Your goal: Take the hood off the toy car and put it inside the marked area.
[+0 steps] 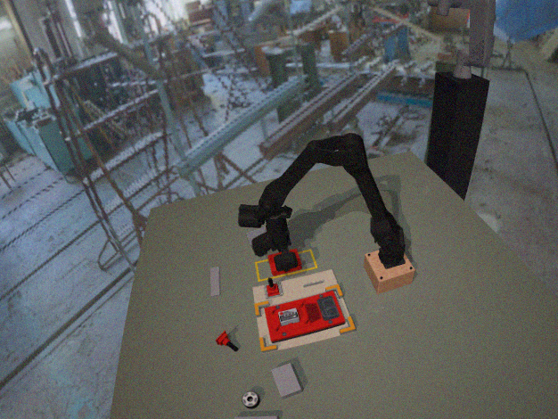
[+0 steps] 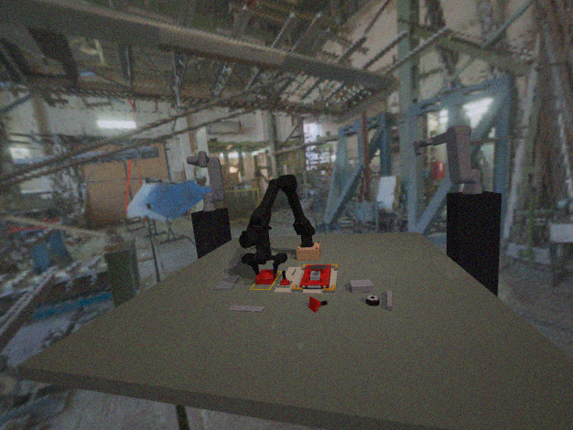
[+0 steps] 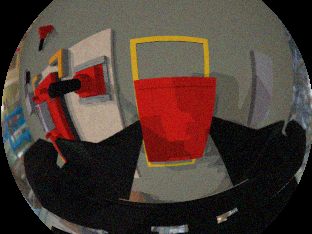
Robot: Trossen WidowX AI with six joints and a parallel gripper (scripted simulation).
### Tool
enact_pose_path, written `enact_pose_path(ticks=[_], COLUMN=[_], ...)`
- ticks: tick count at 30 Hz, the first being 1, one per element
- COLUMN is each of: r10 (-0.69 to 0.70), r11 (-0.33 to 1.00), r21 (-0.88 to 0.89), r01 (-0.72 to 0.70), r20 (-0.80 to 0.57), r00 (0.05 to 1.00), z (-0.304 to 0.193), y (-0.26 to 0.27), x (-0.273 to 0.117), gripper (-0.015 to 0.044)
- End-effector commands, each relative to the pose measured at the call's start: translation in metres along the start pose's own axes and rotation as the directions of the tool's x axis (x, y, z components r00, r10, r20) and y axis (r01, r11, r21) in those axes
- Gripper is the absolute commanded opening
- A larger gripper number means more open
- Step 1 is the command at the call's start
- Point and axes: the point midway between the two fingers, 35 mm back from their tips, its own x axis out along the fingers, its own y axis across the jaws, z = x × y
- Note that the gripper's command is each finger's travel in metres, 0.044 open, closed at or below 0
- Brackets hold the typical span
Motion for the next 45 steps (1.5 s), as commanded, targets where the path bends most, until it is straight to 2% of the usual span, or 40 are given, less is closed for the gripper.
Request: enact_pose_path(ticks=[1,9,18,45], r10=[0.000,0.000,0.006,0.006], r11=[1.000,1.000,1.000,1.000], r21=[0.000,0.000,0.000,0.000], r01=[0.000,0.000,-0.006,-0.006], r20=[0.001,0.001,-0.005,-0.005], r00=[1.000,1.000,1.000,1.000], z=[0.000,0.001,0.001,0.001], y=[0.000,0.000,-0.001,-0.001], x=[0.000,-0.003,-0.073,-0.073], gripper=[0.0236,0.0440,0.0440,0.0440])
